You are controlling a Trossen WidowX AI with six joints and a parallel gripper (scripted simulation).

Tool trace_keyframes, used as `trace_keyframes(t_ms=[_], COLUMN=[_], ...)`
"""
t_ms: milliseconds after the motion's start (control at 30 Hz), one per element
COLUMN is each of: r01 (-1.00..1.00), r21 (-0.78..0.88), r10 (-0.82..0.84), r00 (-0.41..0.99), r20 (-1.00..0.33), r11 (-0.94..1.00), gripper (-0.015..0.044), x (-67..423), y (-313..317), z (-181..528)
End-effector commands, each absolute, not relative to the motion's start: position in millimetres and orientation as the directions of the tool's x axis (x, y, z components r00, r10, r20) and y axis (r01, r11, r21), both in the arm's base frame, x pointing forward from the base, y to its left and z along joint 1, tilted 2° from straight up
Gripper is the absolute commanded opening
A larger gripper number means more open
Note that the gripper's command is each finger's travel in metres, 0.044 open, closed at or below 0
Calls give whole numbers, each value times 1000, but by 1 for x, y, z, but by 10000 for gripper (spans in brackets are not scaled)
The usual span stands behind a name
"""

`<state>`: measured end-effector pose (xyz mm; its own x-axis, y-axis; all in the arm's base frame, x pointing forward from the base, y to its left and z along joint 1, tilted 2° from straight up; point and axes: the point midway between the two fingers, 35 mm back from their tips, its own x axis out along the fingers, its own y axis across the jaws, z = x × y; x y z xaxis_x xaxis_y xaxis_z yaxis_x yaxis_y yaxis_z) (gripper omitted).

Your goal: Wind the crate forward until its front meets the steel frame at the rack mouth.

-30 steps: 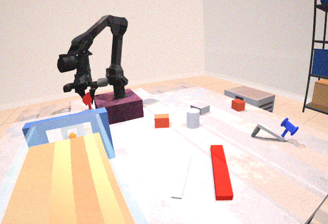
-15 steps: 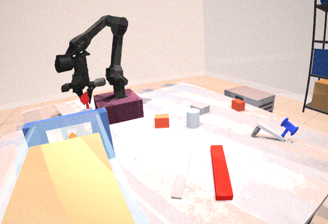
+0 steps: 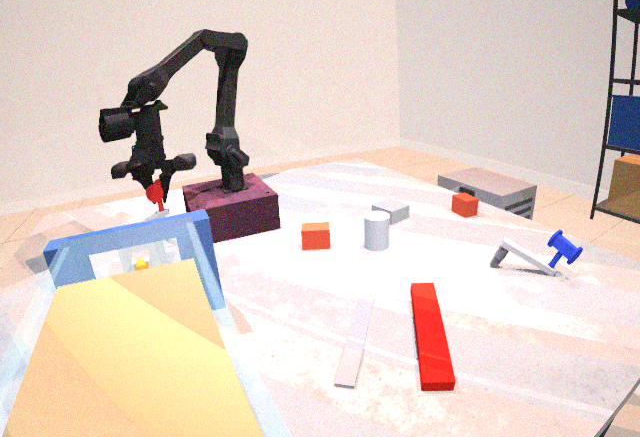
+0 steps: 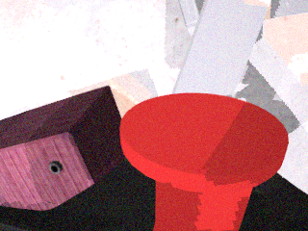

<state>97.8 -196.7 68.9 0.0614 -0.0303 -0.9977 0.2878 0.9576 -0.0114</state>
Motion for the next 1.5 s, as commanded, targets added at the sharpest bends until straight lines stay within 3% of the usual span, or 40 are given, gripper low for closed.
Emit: trace_keyframes(t_ms=[0, 1467], r01=[287, 287], r21=[-18, -24], r10=[-33, -38], r00=[48, 46], r20=[-998, -998], r11=[958, 958], gripper=[0, 0], x=[93, 82], y=[-205, -261], z=[66, 68])
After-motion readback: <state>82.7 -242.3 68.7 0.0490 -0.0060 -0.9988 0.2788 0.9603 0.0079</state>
